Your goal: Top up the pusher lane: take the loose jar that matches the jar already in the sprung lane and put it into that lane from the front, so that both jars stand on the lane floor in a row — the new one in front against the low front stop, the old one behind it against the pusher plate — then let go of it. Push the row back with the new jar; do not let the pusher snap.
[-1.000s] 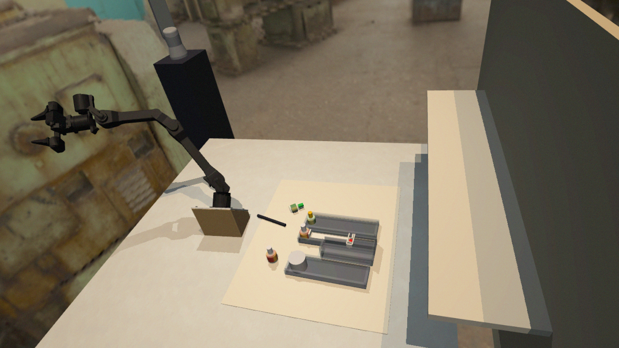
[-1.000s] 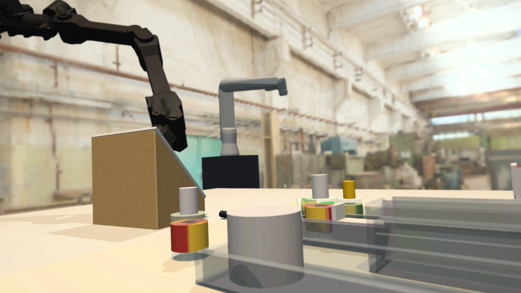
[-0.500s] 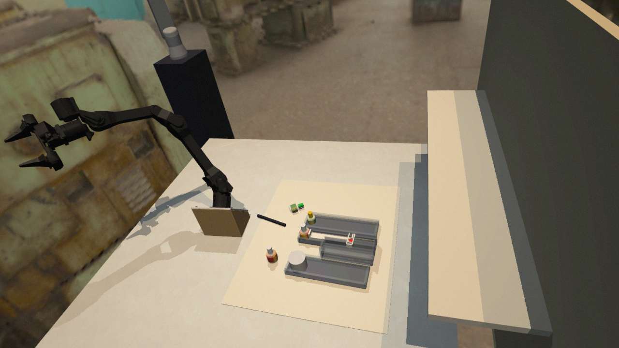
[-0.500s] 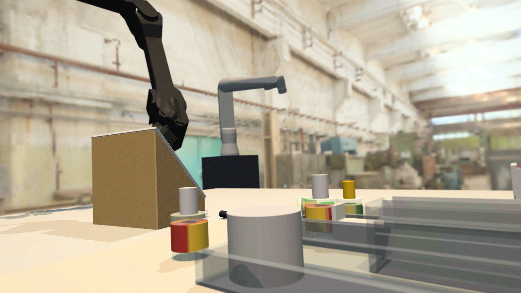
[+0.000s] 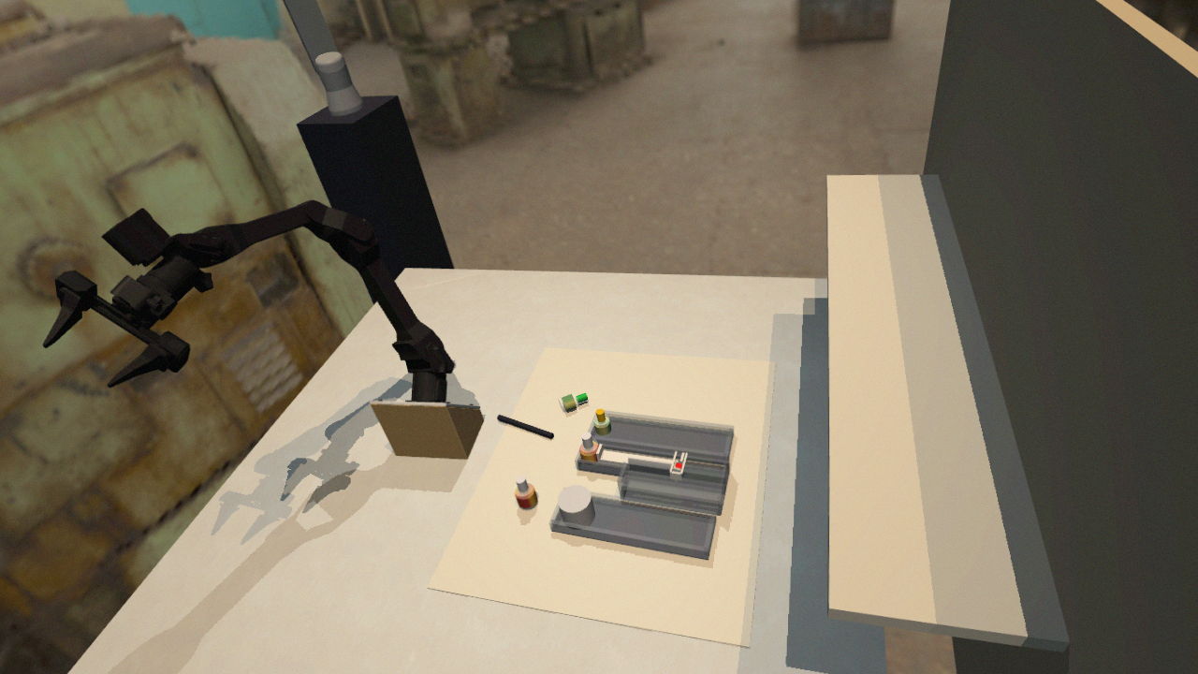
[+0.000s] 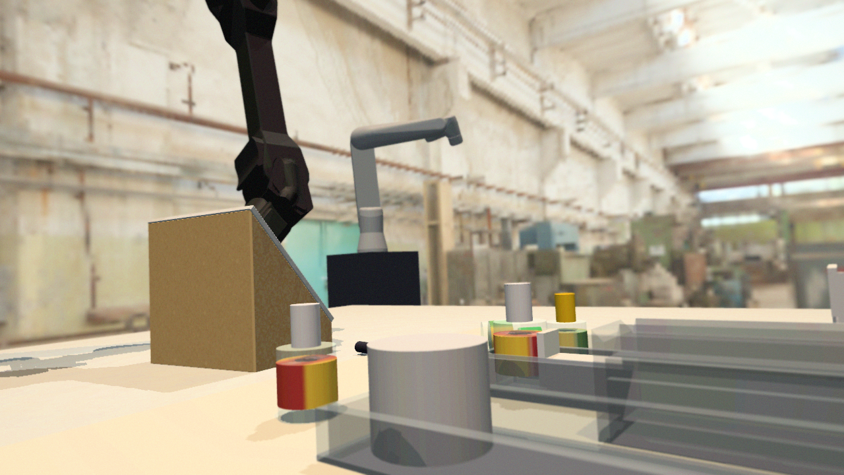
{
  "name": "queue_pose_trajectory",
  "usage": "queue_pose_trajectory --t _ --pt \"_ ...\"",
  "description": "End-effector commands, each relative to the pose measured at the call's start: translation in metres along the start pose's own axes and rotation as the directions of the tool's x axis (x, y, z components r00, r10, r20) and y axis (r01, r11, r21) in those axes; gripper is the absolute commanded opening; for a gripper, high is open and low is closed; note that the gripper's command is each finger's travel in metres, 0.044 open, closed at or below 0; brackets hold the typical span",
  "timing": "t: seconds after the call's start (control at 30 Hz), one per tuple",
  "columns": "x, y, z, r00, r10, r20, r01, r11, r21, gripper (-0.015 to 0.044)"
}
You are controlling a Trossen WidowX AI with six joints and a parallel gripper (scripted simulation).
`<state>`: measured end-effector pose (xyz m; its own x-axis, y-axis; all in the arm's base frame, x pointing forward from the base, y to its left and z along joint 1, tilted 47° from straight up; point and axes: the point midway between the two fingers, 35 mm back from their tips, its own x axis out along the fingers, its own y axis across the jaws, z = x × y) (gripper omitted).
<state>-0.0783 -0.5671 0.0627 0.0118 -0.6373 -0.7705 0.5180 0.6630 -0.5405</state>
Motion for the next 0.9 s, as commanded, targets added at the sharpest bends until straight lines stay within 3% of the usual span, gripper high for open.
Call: queue_pose_trajectory --t 0.0,0.4,0.87 --pt "0.012 0.063 0.039 0.987 0.155 0.034 -0.154 0.987 -0.043 0.044" --pt "-0.001 0.248 0.116 0.832 0.554 0.01 -0.541 0.816 -0.202 0.044" --pt "-0.088 0.462 0.121 0.471 0.841 -0.265 -0.87 0.394 -0.296 0.044"
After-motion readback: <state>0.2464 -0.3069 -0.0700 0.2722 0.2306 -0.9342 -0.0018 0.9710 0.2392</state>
